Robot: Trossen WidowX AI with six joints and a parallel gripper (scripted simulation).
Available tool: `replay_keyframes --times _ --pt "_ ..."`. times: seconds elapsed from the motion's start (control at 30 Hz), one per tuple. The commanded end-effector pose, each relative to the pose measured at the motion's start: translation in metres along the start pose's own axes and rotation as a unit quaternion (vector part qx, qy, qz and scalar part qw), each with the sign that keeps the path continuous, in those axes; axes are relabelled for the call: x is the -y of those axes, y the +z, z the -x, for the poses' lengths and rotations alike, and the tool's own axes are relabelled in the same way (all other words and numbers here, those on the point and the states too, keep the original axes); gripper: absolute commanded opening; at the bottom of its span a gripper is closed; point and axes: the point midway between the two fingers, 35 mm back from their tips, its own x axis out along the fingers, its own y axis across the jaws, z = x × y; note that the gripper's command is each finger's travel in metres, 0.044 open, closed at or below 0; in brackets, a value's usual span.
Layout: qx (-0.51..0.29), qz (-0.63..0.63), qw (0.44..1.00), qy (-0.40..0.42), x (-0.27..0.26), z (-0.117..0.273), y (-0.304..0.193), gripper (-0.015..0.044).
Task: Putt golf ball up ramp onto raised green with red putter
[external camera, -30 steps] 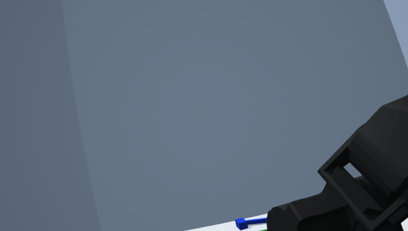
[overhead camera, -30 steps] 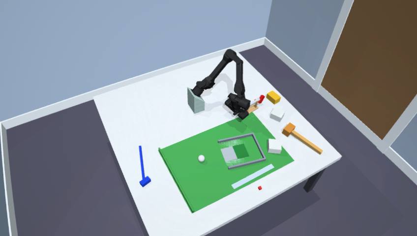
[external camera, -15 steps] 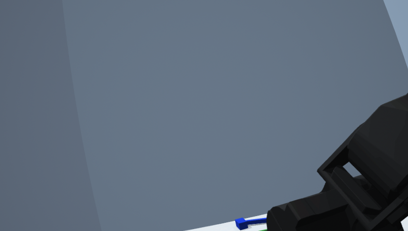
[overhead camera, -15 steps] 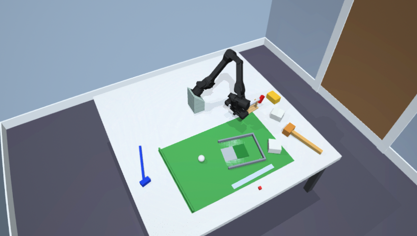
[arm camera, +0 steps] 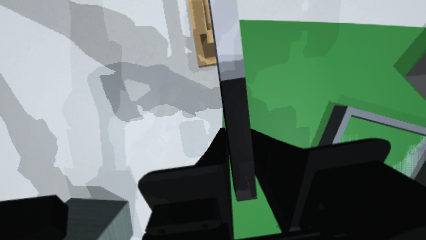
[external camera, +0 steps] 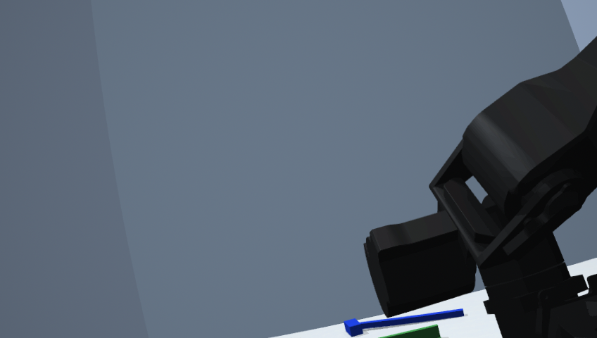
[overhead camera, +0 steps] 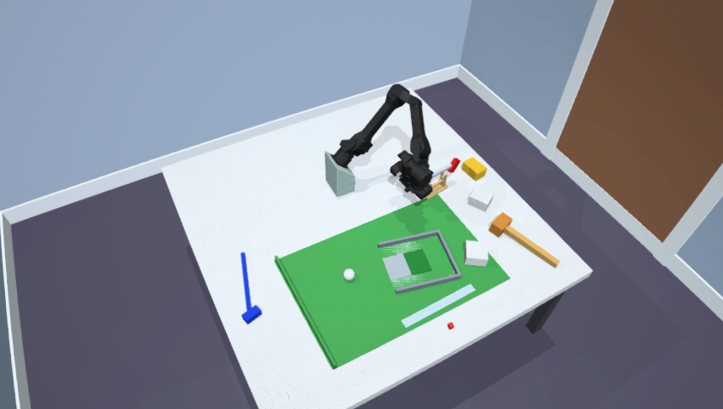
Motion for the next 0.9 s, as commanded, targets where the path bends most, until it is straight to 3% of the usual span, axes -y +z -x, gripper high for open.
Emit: replay_keyframes --times 0.0,0.3,0.87 --pt "0.006 0.004 1.0 -0.005 0.001 0.022 0.008 0.0" --pt "0.011 0.003 1.0 -0.006 -0.003 0.046 0.018 0.0" --pt "-0.056 -0.263 0.962 -0.049 0.027 0.077 -0.091 0.0"
